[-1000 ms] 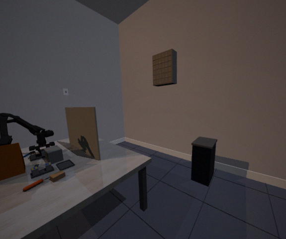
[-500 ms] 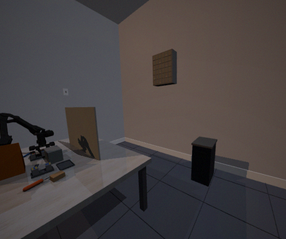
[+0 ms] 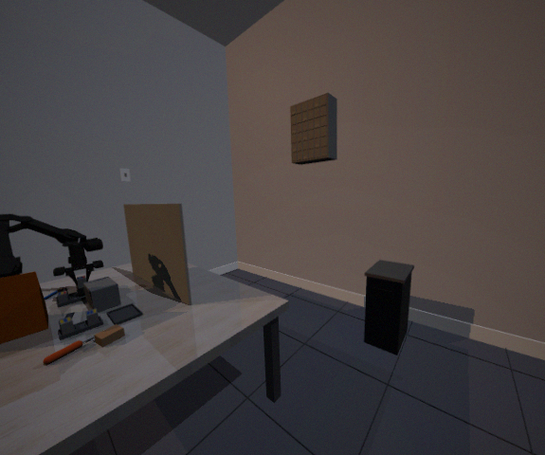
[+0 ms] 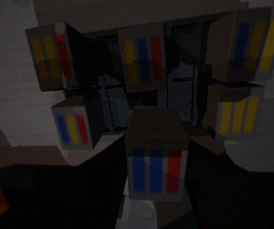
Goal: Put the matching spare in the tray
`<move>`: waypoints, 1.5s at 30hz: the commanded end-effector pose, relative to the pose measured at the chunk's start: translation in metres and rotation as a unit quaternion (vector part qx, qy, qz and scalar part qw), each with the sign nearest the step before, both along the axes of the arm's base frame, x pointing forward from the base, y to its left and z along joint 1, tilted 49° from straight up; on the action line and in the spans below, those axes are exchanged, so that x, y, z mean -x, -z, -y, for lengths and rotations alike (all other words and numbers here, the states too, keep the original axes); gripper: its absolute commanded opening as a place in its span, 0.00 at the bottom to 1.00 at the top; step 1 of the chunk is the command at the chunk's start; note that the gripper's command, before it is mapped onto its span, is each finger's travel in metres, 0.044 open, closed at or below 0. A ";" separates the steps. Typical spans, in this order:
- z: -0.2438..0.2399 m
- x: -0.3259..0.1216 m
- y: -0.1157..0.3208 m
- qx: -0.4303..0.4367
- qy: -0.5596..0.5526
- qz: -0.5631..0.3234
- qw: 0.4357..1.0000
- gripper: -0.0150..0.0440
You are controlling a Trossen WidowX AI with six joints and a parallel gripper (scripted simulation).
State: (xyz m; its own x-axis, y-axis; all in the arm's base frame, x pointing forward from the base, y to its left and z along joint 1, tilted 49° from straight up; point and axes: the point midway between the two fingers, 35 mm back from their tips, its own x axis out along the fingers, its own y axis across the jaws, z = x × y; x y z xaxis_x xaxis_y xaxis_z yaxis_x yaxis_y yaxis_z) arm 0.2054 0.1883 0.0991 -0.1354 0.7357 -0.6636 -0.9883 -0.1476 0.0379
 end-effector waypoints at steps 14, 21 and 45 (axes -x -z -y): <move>0.023 -0.003 -0.022 -0.002 0.002 0.002 1.000 0.25; 0.050 -0.010 -0.046 -0.001 0.002 0.004 1.000 0.25; 0.101 -0.064 -0.042 0.005 0.007 0.007 1.000 0.25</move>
State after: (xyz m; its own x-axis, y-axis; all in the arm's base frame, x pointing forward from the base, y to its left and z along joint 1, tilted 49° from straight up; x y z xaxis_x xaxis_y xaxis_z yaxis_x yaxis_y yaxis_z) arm 0.2564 0.0969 0.1464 -0.1278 0.7365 -0.6642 -0.9897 -0.1382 0.0372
